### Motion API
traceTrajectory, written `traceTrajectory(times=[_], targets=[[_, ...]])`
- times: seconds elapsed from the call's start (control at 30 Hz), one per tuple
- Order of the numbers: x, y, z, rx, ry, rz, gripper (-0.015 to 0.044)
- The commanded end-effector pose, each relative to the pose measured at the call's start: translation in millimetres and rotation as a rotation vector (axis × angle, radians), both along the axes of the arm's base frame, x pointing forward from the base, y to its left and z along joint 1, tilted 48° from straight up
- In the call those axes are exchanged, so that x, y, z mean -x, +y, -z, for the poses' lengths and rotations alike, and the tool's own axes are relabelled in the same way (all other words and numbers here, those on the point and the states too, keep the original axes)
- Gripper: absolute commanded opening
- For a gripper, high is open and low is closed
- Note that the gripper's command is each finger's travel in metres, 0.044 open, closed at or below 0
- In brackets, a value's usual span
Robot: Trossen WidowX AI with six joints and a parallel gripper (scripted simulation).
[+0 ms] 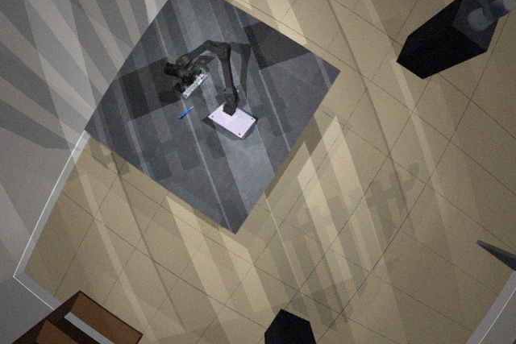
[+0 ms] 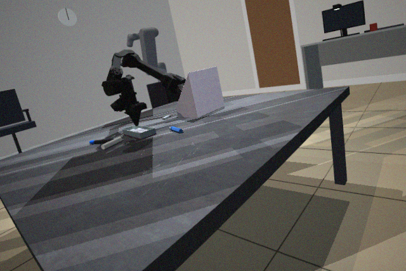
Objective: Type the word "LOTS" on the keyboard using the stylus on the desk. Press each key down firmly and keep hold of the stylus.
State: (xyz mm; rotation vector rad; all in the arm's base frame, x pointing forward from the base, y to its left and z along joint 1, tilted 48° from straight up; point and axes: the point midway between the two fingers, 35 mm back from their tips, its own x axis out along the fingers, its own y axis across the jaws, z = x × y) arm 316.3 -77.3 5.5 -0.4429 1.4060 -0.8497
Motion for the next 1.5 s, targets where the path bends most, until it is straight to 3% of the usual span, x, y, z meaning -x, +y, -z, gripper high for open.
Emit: traceTrajectory(times=[0.0,0.13,0.3,0.73,0.93,1.33,1.47], targets=[[1,-2,-3,0.002,-0.001,-0.003,0.0000],[2,-8,-9,0.001,-0.001,-0.003,0.0000],[17,-45,-51,0.005,0.000,-0.003,0.0000],[18,-46,-53,0.005,0.000,-0.002,0.0000],[43,-21,-27,0.003,0.001,-0.002,0.0000],[42,-20,-25,0.003,0.001,-0.003,0.0000],[28,9,7,-0.002,0.000,-0.003,0.0000]])
